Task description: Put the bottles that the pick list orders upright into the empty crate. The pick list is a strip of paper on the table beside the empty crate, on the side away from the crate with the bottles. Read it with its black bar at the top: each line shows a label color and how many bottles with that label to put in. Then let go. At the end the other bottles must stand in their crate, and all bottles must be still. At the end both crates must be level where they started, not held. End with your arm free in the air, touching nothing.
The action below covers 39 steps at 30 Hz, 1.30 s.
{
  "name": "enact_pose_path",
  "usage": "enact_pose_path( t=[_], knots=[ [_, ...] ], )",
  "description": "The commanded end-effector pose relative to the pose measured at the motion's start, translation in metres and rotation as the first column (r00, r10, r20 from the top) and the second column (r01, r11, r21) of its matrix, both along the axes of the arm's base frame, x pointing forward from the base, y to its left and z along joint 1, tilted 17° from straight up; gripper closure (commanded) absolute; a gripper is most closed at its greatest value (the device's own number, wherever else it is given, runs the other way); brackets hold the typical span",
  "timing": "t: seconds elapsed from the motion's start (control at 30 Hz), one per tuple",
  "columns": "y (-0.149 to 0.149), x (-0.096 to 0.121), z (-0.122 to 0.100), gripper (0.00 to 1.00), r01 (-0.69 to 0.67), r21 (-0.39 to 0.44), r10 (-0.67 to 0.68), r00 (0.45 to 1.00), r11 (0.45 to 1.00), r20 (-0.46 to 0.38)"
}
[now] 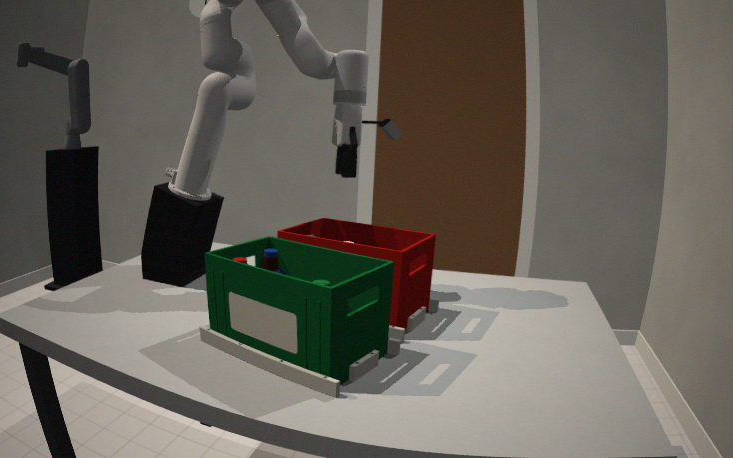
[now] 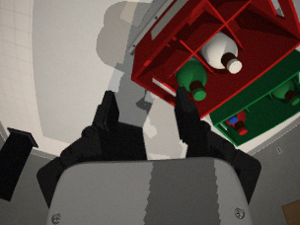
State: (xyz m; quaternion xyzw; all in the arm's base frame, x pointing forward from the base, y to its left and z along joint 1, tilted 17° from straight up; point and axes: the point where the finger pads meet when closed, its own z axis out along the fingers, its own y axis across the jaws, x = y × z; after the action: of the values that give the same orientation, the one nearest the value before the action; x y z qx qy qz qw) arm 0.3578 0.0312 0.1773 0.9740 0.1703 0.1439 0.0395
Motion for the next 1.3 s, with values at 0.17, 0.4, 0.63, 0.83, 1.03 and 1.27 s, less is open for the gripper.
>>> enact_pose_path(
  t=[0.17, 0.4, 0.63, 0.83, 1.03, 1.27],
  knots=[
    [0.047, -0.012, 0.013, 0.35, 0.000, -0.001, 0.000, 1.000, 1.000, 0.003],
    [0.071, -0.018, 0.018, 0.35, 0.000, -0.001, 0.000, 1.000, 1.000, 0.003],
    [0.104, -0.027, 0.026, 0.35, 0.000, 0.000, 0.000, 1.000, 1.000, 0.003],
    [0.132, -0.035, 0.032, 0.35, 0.000, 0.000, 0.000, 1.000, 1.000, 0.003],
    [0.151, -0.040, 0.037, 0.35, 0.000, 0.000, 0.000, 1.000, 1.000, 0.003],
    [0.184, -0.049, 0.044, 0.35, 0.000, 0.000, 0.000, 1.000, 1.000, 0.003]
  ],
)
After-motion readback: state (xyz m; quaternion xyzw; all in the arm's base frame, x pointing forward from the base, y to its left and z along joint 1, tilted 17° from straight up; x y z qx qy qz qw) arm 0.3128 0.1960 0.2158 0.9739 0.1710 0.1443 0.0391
